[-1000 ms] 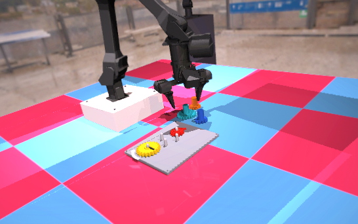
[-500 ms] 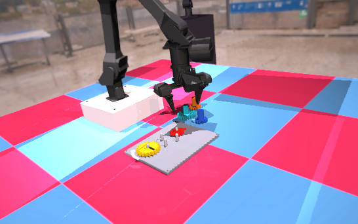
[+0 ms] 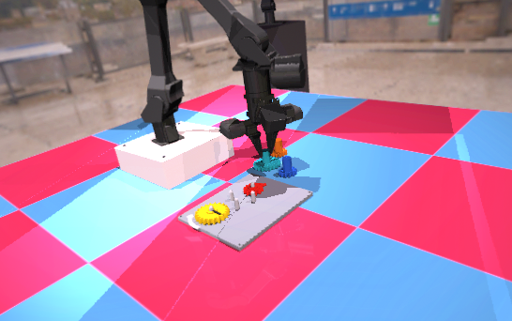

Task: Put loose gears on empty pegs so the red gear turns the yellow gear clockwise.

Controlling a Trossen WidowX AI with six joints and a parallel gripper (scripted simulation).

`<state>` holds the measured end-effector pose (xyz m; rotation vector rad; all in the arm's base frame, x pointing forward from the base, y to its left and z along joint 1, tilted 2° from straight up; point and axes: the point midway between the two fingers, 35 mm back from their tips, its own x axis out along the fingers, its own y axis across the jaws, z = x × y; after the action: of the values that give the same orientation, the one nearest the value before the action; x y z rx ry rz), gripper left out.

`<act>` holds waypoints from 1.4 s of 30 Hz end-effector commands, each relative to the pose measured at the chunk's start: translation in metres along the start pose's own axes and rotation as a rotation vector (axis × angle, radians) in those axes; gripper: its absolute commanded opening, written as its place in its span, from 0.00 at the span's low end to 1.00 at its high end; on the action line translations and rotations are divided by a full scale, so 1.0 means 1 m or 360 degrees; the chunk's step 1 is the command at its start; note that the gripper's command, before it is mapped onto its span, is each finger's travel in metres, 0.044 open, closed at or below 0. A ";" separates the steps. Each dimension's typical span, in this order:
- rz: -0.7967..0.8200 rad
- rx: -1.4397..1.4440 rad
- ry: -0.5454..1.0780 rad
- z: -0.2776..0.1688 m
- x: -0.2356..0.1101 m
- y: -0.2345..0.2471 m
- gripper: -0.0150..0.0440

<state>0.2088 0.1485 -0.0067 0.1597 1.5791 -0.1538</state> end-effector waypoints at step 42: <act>0.0005 0.0007 0.0009 0.002 -0.088 0.012 0.25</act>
<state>0.2142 0.1579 0.0707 0.1540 1.5884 -0.1599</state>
